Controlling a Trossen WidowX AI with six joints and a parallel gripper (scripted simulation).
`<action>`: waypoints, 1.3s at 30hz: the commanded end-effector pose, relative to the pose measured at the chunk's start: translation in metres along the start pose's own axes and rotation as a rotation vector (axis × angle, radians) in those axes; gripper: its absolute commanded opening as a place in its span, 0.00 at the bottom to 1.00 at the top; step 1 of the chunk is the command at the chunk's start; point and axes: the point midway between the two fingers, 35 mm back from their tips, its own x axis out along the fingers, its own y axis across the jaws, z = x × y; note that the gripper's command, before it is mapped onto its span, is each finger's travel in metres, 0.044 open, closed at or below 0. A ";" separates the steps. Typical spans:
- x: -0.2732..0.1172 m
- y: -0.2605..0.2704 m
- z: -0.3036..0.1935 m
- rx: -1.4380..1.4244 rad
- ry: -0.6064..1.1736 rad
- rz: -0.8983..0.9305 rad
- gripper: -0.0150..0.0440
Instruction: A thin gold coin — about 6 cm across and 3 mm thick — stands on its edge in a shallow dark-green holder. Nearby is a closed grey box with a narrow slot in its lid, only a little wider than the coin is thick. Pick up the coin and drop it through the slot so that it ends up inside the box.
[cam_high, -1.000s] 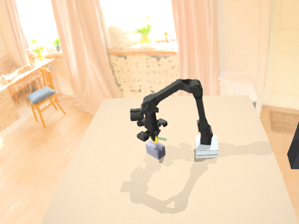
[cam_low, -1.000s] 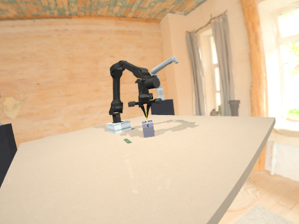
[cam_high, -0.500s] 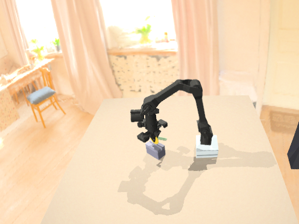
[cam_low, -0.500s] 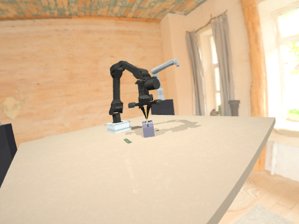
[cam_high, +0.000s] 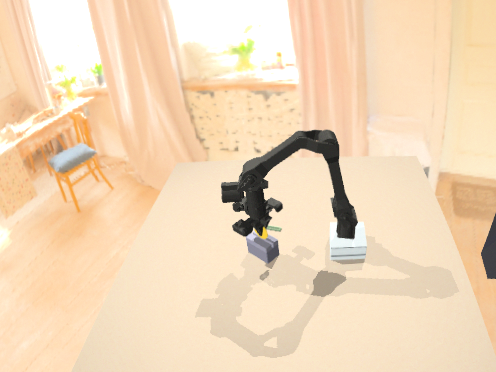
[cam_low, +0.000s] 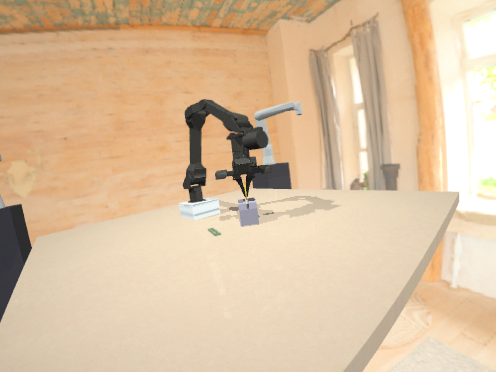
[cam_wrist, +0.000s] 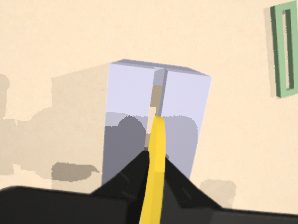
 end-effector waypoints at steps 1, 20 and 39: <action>0.000 0.000 0.000 0.000 0.000 0.000 0.30; -0.015 0.000 0.000 0.000 0.000 0.000 0.75; -0.061 -0.004 -0.004 0.002 0.011 -0.009 1.00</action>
